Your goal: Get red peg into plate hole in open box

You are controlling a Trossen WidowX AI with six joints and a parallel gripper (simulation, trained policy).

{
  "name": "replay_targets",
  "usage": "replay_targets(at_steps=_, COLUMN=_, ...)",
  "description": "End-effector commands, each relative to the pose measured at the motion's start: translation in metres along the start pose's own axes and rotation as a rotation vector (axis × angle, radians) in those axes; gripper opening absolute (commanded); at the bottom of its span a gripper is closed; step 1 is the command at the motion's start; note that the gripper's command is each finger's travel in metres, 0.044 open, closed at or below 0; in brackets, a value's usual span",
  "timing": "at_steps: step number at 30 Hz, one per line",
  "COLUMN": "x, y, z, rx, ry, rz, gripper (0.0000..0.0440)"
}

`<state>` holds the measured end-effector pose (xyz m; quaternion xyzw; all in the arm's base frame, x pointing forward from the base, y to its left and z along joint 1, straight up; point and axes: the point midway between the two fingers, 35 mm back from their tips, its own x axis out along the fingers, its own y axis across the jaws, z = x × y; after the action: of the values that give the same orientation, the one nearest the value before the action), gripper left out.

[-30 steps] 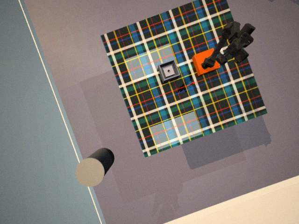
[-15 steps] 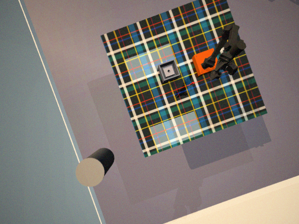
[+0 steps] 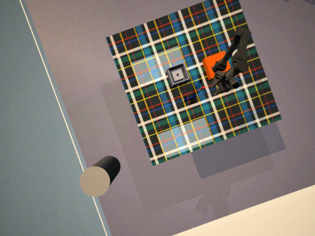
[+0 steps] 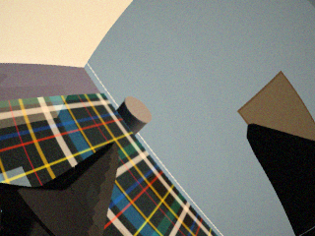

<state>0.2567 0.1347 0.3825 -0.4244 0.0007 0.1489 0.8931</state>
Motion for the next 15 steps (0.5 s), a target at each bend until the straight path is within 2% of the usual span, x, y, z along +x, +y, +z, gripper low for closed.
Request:
replay_targets(at_steps=1, x=0.013, y=0.029, z=-0.020, rx=0.099, ry=0.094, rz=0.078, gripper=0.0440)
replay_targets(at_steps=15, x=0.027, y=0.098, z=-0.078, rx=0.444, ry=0.410, rz=0.217, gripper=0.0440)
